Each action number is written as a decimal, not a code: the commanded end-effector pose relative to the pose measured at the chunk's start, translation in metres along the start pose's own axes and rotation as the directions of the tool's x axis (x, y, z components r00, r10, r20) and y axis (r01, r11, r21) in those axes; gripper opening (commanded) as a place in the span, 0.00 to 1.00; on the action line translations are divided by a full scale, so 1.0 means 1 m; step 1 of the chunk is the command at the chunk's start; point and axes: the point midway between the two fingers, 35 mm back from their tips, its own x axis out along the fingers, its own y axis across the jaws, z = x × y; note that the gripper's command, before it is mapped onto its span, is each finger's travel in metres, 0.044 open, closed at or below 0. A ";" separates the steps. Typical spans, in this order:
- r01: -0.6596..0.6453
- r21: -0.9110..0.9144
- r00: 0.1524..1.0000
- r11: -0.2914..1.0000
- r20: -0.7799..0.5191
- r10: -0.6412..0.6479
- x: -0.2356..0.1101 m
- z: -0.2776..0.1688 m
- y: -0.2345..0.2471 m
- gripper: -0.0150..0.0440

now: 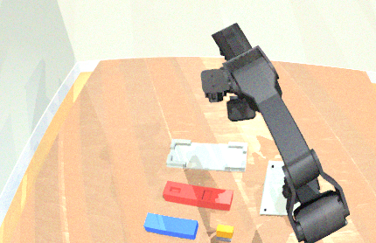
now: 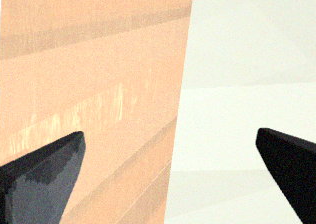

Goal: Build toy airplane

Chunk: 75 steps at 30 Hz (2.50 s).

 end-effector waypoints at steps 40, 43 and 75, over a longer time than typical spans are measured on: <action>-0.705 0.395 0.614 0.590 -0.078 0.786 0.026 0.110 0.252 1.00; -0.704 0.395 0.614 0.590 -0.078 0.786 0.029 0.110 0.255 1.00; -0.707 0.394 0.612 0.587 -0.077 0.787 0.050 0.106 0.284 0.64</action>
